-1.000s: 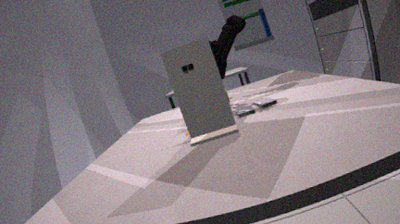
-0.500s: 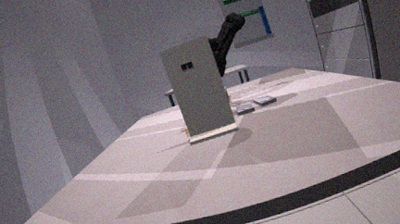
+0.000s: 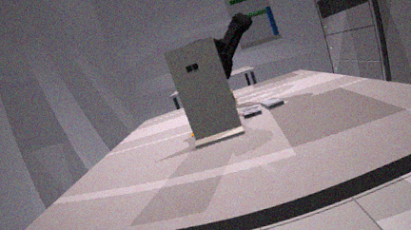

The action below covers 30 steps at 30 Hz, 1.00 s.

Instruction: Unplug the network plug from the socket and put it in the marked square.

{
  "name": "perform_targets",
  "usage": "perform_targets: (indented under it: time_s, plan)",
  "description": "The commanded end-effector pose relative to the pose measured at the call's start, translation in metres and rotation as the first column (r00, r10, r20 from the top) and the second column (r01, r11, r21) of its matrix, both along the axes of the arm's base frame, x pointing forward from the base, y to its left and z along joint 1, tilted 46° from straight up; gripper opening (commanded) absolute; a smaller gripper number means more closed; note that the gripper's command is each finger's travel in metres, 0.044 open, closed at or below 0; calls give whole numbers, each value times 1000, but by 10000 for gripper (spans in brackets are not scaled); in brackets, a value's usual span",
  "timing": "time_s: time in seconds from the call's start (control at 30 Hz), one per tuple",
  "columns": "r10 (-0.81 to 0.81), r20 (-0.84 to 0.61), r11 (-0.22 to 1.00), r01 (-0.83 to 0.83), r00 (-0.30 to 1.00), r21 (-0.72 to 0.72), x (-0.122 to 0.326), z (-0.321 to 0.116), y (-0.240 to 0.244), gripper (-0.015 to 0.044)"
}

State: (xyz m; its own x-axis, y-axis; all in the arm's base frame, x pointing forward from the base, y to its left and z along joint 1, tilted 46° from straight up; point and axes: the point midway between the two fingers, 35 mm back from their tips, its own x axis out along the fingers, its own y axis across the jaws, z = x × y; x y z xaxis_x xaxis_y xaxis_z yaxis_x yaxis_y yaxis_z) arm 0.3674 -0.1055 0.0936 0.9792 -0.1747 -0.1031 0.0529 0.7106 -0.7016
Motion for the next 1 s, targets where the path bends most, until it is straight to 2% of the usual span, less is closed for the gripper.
perform_targets:
  time_s: [0.0,0.17,0.27,0.63,0.97]
  plan:
    - [-6,-5,1000,6,1000,4,8,-2,-1,156]
    - [-6,-5,1000,6,1000,4,13,-1,0,156]
    - [-6,-5,1000,6,1000,4,13,-1,0,77]
    - [-6,-5,1000,6,1000,4,13,-1,0,4]
    - [-6,-5,1000,6,1000,4,9,-1,0,0]
